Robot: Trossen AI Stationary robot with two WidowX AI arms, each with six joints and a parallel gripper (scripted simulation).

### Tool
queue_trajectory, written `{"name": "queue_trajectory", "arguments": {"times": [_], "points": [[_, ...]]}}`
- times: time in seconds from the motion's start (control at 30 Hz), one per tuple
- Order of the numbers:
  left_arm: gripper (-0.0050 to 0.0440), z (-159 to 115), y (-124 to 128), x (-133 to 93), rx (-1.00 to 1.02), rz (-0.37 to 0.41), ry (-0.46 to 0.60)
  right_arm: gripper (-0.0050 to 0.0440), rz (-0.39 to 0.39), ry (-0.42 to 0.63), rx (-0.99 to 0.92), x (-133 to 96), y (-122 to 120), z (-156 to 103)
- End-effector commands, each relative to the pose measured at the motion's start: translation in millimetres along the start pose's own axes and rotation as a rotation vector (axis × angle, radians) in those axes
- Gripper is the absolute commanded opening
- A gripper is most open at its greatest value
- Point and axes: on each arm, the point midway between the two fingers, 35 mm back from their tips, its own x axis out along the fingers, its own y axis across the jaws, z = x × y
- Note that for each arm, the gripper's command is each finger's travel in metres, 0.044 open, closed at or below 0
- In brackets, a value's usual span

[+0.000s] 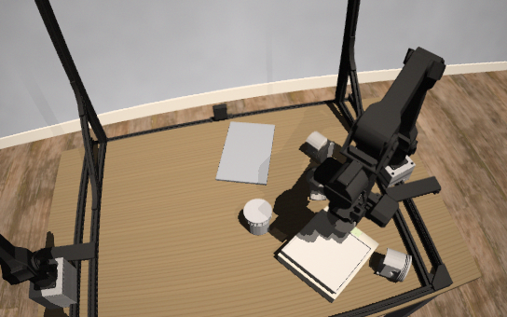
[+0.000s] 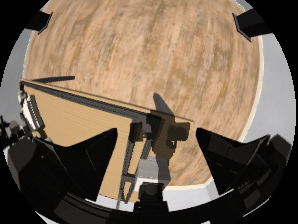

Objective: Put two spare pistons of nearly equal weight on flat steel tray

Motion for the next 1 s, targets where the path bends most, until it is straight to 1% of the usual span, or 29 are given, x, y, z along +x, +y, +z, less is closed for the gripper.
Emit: {"name": "queue_trajectory", "arguments": {"times": [0.0,0.2,0.3,0.37,0.87,0.97], "points": [[0.0158,19.6,-5.2,-2.4,-0.009,-0.007,-0.014,0.044,0.002,0.001,-0.002,0.0,0.3,-0.2],[0.0158,48.3,-11.4,-2.5,-0.009,-0.006,-0.013,0.044,0.002,0.001,-0.002,0.0,0.3,-0.2],[0.0158,48.3,-11.3,-2.3,0.044,0.004,-0.011,0.044,0.002,0.001,-0.002,0.0,0.3,-0.2],[0.0158,48.3,-11.3,-2.3,0.044,0.004,-0.011,0.044,0.002,0.001,-0.002,0.0,0.3,-0.2],[0.0158,48.3,-11.3,-2.3,0.437,0.074,0.006,0.044,0.002,0.001,-0.002,0.0,0.3,-0.2],[0.0158,48.3,-11.3,-2.3,0.463,0.079,0.007,0.044,0.002,0.001,-0.002,0.0,0.3,-0.2]]}}
